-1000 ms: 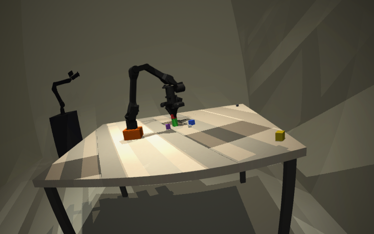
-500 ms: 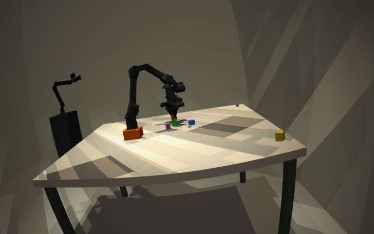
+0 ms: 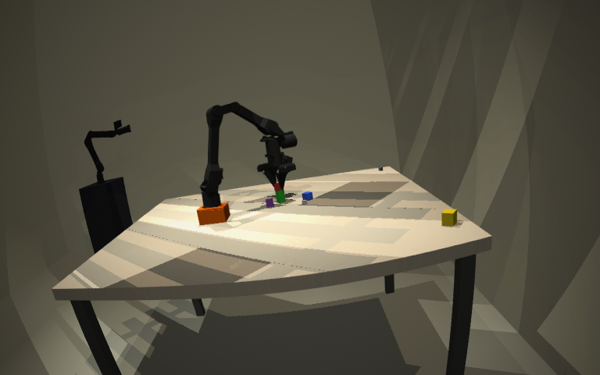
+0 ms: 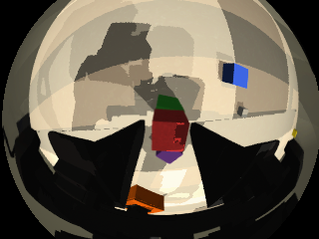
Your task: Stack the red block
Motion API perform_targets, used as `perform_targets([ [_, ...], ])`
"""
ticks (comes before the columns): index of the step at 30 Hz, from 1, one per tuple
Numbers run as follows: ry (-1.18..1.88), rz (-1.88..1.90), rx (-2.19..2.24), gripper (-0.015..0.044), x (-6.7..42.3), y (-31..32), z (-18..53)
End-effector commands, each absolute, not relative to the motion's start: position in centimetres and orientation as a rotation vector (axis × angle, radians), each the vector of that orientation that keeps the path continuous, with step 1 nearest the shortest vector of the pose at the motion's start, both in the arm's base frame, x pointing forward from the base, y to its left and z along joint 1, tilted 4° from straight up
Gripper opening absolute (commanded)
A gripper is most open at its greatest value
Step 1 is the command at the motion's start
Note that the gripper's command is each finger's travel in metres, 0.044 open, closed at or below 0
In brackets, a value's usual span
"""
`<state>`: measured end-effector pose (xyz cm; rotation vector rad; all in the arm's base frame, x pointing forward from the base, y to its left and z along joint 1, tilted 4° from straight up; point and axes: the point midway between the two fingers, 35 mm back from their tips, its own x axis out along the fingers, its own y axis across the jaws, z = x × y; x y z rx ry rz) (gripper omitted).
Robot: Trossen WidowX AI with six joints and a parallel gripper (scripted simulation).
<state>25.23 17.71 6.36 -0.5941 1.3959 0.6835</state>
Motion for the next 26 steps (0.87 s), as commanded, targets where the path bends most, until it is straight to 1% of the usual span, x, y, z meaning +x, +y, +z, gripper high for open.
perform_targets([
  [1, 1.395, 0.683, -0.595, 0.0315, 25.25, 17.71, 6.33],
  [6, 1.395, 0.683, -0.595, 0.0440, 25.25, 17.71, 6.33],
  [26, 1.395, 0.683, -0.595, 0.0440, 25.25, 17.71, 6.33],
])
